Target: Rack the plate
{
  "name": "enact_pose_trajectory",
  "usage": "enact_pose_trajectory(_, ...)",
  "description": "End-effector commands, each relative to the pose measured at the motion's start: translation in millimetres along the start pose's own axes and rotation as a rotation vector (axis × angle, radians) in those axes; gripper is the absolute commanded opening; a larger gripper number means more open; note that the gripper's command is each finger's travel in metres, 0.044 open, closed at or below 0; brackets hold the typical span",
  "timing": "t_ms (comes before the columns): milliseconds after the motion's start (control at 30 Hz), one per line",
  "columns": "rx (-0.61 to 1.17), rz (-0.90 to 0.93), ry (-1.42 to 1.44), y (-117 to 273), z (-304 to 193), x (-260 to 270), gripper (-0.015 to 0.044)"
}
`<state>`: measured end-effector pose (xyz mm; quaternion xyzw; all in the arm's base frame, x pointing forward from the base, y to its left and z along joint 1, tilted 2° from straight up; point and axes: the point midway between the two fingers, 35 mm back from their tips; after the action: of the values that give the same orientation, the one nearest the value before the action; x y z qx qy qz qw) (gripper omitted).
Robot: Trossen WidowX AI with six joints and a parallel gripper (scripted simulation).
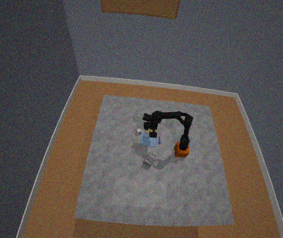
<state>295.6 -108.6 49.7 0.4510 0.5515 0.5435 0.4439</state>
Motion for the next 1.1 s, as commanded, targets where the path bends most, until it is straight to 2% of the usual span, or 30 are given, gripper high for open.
enact_pose_trajectory(0, -0.010, -0.004, -0.001, 26.7, 1.8, -0.4, 0.0000)
enact_pose_trajectory(200, -0.004, -0.005, 0.008, 56.0, -0.4, 0.4, 0.0000)
enact_pose_trajectory(400, -0.004, -0.005, 0.004, 59.4, -0.4, 2.4, 0.0000)
enact_pose_trajectory(867, -0.001, 0.009, -0.431, 58.0, -12.4, 133.2, 0.0000)
enact_pose_trajectory(1067, -0.001, 0.009, -0.452, 57.7, -14.5, 138.8, 0.0000)
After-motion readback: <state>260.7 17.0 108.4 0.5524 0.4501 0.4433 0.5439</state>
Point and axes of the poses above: the point midway between the two fingers, 35 mm back from their tips, its own y axis back along the fingers, its own x axis across the jaws, z = x × y, and after that the axes turned 11 degrees about y, right-handed
